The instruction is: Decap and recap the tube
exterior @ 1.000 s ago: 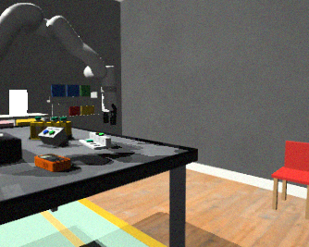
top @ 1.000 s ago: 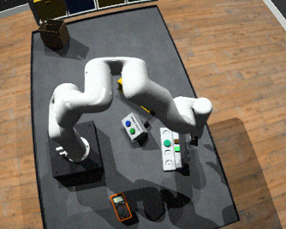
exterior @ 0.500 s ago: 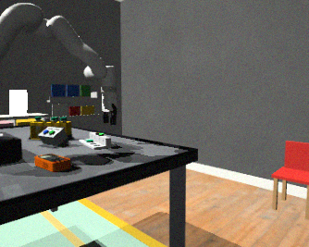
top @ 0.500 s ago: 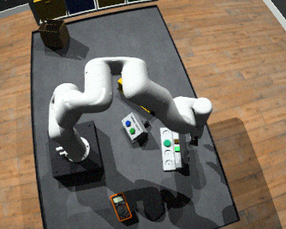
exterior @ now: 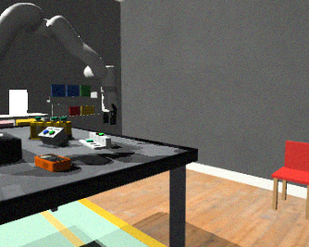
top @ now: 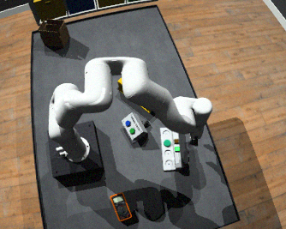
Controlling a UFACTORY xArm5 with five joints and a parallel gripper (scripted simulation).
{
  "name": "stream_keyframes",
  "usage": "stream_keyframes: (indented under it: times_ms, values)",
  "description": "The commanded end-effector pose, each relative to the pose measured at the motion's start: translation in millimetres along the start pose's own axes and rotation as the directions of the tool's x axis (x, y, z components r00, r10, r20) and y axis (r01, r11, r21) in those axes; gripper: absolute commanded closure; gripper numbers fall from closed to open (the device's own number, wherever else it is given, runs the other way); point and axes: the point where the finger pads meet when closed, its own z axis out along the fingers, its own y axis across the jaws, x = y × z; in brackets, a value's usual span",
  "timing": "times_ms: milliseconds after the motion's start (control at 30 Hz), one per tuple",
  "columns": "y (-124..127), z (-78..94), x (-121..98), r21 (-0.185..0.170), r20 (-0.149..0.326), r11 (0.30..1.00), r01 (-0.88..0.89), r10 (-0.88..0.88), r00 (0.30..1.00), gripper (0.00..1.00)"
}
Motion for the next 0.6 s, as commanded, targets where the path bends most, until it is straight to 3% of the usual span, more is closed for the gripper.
stream_keyframes:
  times_ms: [0,200,233,567]
  values:
    - [0.1,-1.5,-1.4,0.003,0.005,1.000,0.000,0.000,1.000,0.00]
    - [0.1,-1.5,-1.4,0.003,0.005,1.000,0.000,0.000,1.000,0.00]
    - [-0.3,-6.0,5.6,0.003,0.005,1.000,0.000,0.000,1.000,0.54]
    - [-3.5,-43.5,63.0,0.003,0.004,1.000,0.000,0.000,1.000,0.54]
